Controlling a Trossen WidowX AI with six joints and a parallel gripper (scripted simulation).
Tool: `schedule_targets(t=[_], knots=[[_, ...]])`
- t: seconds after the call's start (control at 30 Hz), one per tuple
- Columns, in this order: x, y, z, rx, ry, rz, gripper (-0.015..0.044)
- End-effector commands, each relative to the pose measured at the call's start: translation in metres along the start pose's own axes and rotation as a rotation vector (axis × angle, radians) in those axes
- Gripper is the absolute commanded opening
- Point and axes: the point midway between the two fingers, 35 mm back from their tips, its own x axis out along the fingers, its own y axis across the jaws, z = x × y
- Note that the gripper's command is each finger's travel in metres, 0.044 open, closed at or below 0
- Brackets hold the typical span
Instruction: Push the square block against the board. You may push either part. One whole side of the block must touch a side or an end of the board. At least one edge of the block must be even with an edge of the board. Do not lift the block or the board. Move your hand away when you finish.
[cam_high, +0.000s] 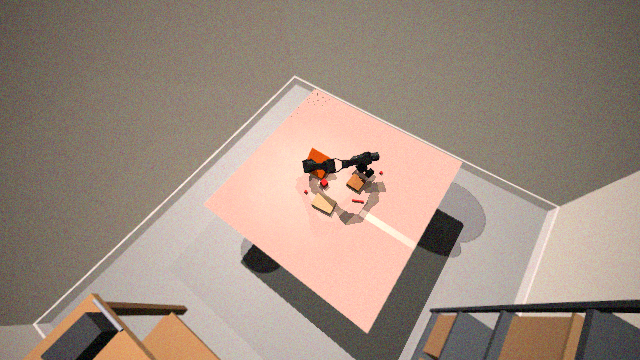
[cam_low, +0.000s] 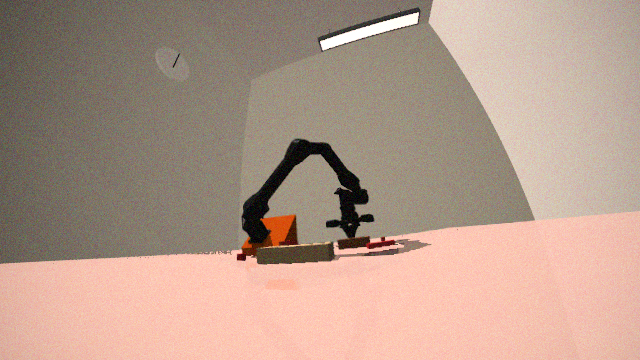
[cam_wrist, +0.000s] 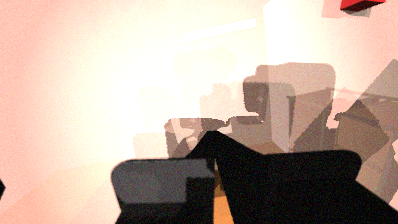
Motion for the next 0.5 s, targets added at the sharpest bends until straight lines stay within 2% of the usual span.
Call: schedule_targets(t=[0.0, 0.27, 0.47], knots=[[0.001, 0.001, 0.008, 0.006, -0.001, 0.007, 0.0], [0.002, 0.002, 0.019, 0.006, -0.001, 0.007, 0.0], [-0.053, 0.0, 0.015, 0.006, -0.002, 0.008, 0.0]])
